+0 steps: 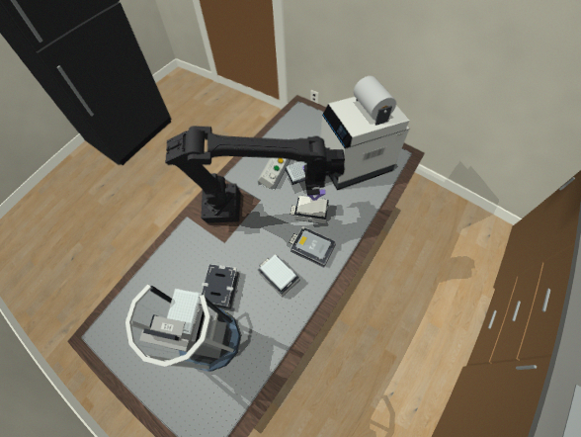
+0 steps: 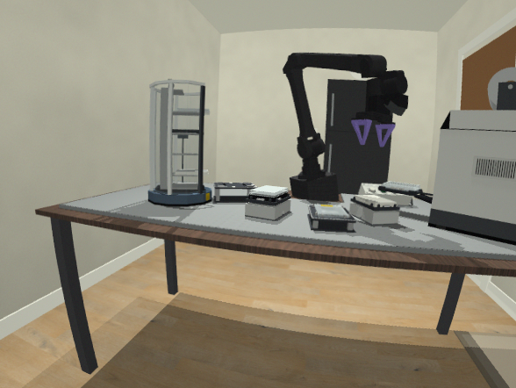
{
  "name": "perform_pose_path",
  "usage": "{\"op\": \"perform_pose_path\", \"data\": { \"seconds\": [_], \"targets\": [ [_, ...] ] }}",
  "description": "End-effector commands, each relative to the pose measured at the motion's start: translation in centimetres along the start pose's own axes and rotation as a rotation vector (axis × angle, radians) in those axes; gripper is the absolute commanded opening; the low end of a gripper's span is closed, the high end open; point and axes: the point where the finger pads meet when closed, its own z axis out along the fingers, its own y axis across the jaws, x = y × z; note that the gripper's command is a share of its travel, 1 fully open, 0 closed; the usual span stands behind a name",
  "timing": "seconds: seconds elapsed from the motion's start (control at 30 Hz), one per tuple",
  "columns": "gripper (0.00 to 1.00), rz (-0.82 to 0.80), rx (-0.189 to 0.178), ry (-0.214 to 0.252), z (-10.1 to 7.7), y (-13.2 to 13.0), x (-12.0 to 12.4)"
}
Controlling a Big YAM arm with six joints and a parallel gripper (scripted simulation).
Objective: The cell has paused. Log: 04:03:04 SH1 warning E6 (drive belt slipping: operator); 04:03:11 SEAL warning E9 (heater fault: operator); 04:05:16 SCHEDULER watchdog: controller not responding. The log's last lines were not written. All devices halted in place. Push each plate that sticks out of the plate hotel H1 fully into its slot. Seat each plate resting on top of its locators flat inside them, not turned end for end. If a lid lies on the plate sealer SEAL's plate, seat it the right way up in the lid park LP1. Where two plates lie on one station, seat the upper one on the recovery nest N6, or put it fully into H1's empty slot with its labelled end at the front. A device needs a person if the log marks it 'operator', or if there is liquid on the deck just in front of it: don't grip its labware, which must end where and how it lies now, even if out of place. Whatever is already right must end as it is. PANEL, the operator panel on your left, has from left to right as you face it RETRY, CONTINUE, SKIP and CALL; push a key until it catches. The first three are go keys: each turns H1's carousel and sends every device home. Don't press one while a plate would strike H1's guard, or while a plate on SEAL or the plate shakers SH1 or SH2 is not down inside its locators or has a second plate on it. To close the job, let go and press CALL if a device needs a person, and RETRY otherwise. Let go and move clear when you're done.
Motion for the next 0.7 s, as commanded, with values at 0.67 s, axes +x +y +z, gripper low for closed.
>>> {"op": "perform_pose_path", "data": {
  "seconds": [0.67],
  "targets": [
    [1.00,0.026,-0.006,-0.053,-1.9,7.2,-3.8]
  ]
}}
